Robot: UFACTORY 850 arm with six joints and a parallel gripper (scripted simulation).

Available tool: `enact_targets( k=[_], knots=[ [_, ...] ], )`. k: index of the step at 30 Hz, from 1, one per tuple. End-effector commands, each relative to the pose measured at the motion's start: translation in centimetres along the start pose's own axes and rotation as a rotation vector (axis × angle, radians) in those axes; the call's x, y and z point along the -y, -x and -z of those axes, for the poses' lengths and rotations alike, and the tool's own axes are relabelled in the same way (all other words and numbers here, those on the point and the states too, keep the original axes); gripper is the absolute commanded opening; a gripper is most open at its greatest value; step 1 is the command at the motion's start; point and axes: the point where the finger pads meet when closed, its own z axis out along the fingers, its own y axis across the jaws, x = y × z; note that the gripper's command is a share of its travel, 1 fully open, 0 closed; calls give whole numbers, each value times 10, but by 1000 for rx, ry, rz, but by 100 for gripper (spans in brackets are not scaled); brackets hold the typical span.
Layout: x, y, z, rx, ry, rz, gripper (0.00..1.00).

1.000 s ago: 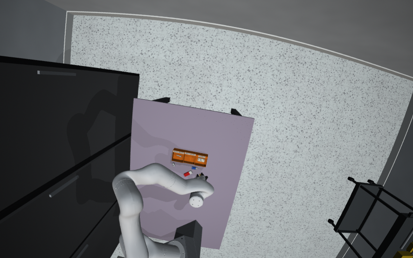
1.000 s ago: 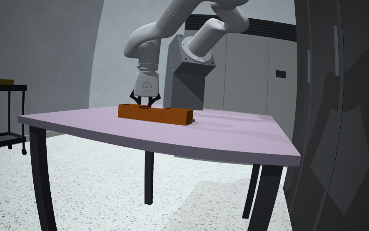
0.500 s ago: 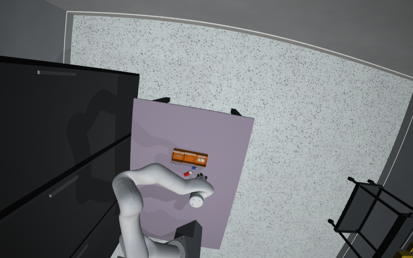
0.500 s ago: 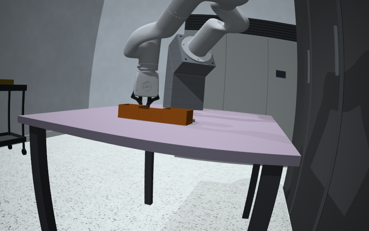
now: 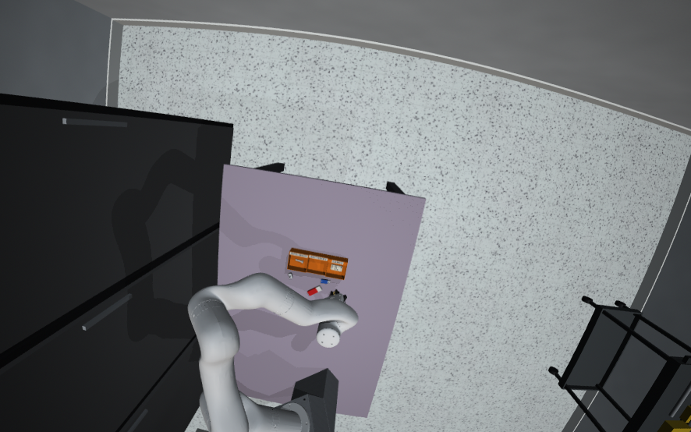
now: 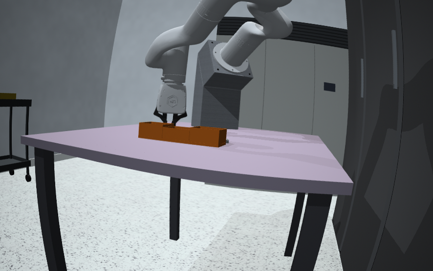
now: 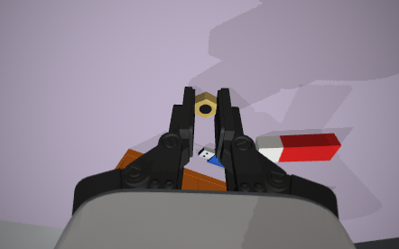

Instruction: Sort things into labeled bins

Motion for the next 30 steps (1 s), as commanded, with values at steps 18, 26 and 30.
enact_targets(
  k=[18, 26, 30],
  knots=[
    [0, 0, 50, 0, -1, 0, 0],
    [0, 0, 60, 0, -1, 0, 0],
    [0, 0, 60, 0, -1, 0, 0]
  ],
)
